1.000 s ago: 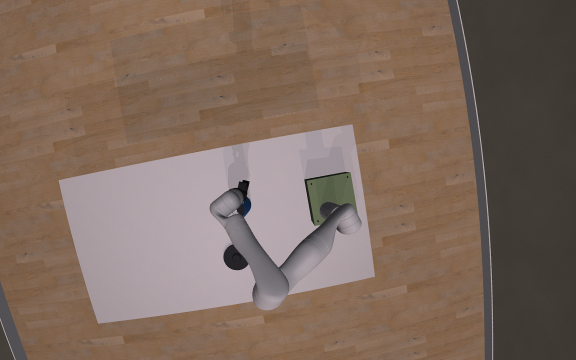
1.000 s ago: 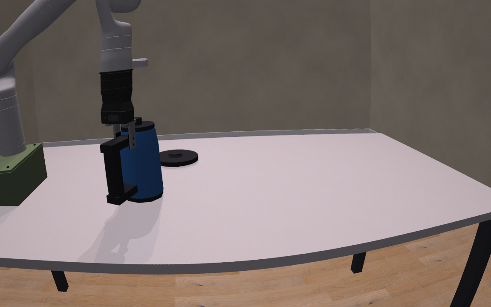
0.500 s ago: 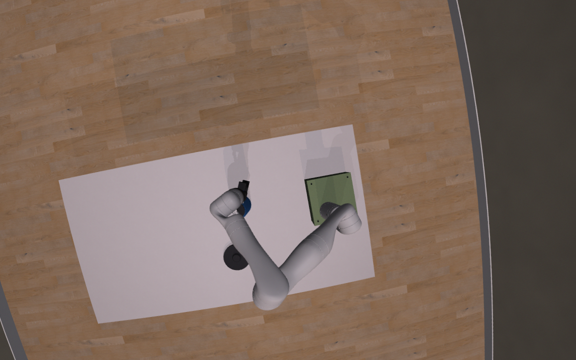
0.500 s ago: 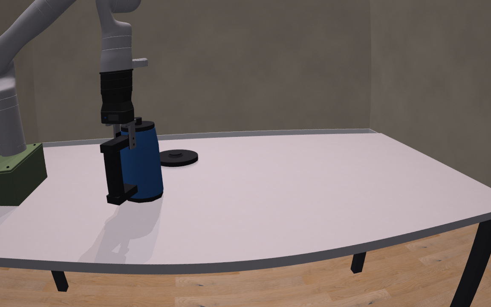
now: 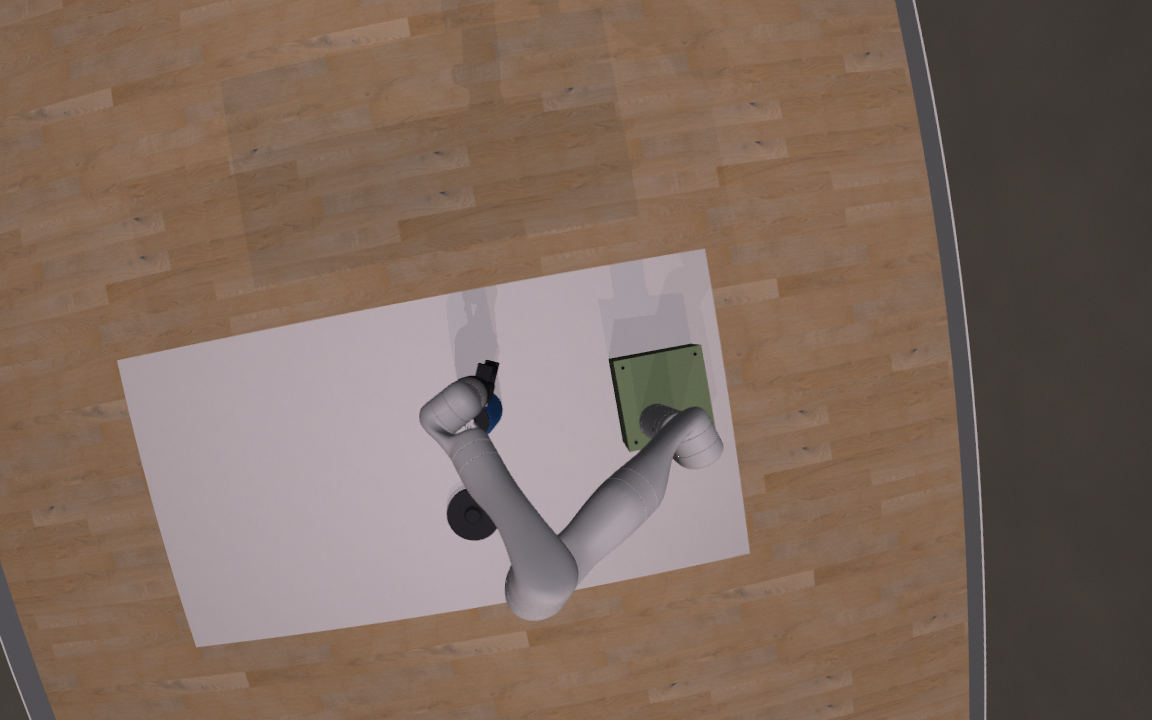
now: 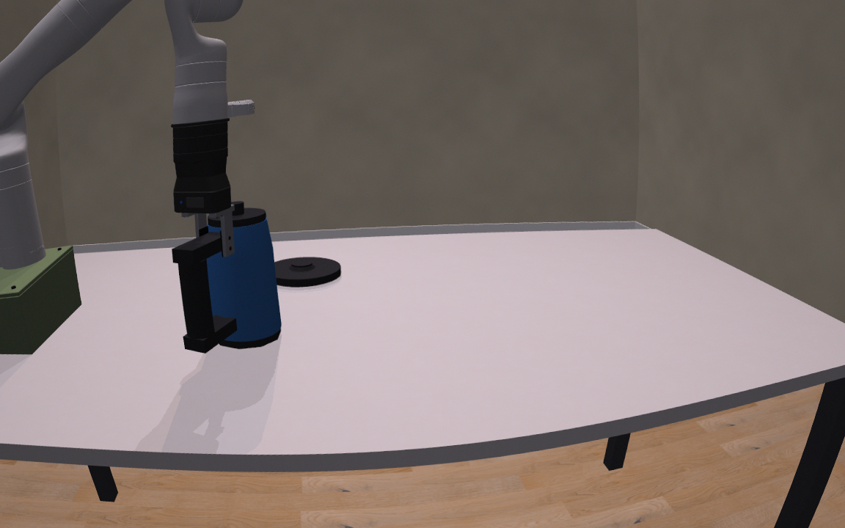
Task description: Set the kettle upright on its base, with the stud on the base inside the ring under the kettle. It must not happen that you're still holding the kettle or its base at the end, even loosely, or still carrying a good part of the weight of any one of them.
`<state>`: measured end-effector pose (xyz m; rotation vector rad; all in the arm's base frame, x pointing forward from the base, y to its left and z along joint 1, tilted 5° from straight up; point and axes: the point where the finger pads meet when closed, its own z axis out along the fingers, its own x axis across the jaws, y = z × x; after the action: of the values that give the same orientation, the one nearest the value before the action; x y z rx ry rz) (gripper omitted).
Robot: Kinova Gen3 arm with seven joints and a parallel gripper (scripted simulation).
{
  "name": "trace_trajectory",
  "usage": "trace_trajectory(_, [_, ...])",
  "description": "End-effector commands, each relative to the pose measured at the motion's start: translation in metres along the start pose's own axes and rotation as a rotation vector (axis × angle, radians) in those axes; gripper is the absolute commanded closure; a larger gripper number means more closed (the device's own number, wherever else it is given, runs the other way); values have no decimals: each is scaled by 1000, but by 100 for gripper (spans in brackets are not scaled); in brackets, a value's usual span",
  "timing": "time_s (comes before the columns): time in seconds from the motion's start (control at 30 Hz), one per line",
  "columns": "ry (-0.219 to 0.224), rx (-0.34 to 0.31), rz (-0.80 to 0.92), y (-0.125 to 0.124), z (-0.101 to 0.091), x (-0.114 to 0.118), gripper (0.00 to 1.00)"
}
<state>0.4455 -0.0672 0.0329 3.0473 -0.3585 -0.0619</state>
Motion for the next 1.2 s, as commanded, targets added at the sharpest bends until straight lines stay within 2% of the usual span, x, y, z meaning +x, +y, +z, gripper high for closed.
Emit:
trace_trajectory(0.0, [1, 1, 0, 0, -1, 0, 100])
trace_trajectory(0.73, [1, 1, 0, 0, -3, 0, 100])
trace_trajectory(1.17, [1, 1, 0, 0, -21, 0, 100])
